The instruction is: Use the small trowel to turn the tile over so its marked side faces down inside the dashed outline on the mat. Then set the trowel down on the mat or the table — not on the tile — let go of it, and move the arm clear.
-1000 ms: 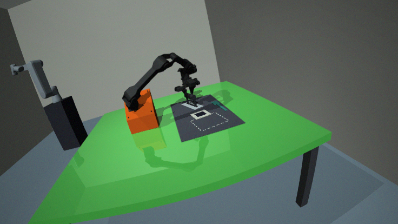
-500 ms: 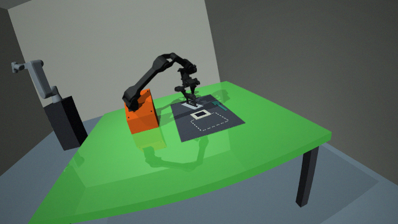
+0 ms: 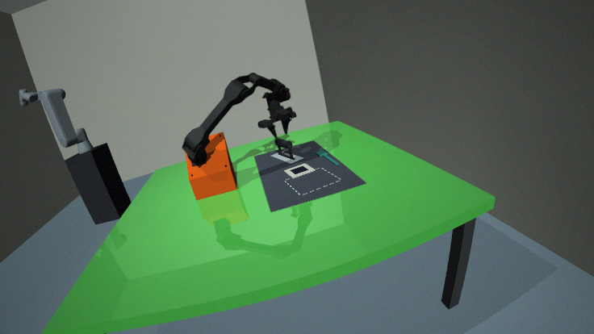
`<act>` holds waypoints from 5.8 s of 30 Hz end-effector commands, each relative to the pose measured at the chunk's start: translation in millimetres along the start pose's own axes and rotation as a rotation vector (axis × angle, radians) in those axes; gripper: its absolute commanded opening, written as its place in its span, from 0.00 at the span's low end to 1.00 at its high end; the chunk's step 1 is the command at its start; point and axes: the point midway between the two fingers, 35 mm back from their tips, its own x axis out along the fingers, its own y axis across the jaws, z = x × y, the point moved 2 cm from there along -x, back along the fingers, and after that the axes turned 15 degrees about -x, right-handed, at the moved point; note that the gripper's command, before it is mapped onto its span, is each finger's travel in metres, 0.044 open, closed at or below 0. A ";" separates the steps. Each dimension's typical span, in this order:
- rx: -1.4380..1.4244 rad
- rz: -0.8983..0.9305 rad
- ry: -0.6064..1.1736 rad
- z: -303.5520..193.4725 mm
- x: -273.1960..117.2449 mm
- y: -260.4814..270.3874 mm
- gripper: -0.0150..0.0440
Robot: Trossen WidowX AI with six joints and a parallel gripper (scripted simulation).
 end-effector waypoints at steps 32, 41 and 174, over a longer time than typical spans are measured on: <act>-0.709 0.235 -0.042 -16.9 4.5 12.0 0.76; -0.828 0.273 -0.072 -17.8 7.0 14.1 0.76; -2.820 -0.364 -1.234 16.7 80.4 -21.7 0.58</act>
